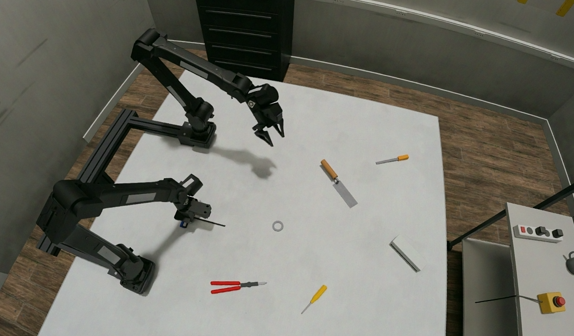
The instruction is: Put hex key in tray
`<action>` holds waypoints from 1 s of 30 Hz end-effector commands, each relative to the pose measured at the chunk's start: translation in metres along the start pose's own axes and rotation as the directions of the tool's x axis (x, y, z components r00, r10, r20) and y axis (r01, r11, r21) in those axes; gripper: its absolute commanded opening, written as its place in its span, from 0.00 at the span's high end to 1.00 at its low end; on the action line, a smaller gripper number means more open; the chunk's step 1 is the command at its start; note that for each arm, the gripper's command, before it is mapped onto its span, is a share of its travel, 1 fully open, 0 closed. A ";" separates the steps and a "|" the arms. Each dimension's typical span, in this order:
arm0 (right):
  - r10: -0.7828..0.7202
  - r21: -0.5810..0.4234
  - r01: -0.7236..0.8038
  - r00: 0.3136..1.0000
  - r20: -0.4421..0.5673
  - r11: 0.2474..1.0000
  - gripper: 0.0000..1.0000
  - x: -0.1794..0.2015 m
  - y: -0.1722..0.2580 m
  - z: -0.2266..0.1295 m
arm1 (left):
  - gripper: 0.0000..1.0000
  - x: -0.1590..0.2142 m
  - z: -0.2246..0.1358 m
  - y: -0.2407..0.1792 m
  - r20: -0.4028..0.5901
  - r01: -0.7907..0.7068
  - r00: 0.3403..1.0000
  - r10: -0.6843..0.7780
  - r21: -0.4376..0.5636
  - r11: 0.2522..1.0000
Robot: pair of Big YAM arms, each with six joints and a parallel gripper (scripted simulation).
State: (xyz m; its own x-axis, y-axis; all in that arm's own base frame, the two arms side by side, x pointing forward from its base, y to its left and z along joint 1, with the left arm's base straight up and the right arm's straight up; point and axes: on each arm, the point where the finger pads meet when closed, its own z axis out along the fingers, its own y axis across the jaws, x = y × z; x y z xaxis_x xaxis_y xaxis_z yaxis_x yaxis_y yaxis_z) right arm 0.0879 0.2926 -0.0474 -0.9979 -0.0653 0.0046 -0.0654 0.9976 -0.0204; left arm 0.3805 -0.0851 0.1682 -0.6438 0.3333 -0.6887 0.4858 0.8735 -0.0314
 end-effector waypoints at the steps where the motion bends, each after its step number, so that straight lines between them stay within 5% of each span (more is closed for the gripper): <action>1: -0.001 -0.049 0.002 1.000 0.019 0.999 0.71 -0.005 0.027 -0.010 | 0.35 0.013 -0.014 -0.044 0.007 -0.192 0.981 0.193 0.115 0.975; 15: -0.001 -0.050 0.002 1.000 0.019 0.999 0.71 -0.005 0.027 -0.010 | 0.35 0.079 -0.062 -0.167 0.270 -0.542 0.840 0.471 0.486 0.686; 18: -0.001 -0.050 0.002 1.000 0.019 0.999 0.71 -0.005 0.027 -0.010 | 0.35 0.085 -0.067 -0.174 0.297 -0.562 0.826 0.480 0.503 0.657; 26: -0.001 -0.050 0.002 1.000 0.019 0.999 0.71 -0.005 0.027 -0.010 | 0.35 0.127 -0.105 -0.225 0.510 -0.689 0.722 0.468 0.593 0.417; 30: -0.001 -0.050 0.002 1.000 0.019 0.999 0.71 -0.005 0.027 -0.010 | 0.35 0.136 -0.115 -0.236 0.540 -0.688 0.723 0.432 0.620 0.376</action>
State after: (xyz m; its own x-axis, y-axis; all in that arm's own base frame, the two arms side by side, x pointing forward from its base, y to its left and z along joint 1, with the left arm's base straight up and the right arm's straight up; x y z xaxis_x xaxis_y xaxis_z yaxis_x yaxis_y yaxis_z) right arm 0.0879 0.2926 -0.0474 -0.9979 -0.0649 0.0046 -0.0650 0.9977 -0.0204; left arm 0.1457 -0.2018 0.1608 -0.0298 0.4672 -0.8837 0.9995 0.0040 -0.0316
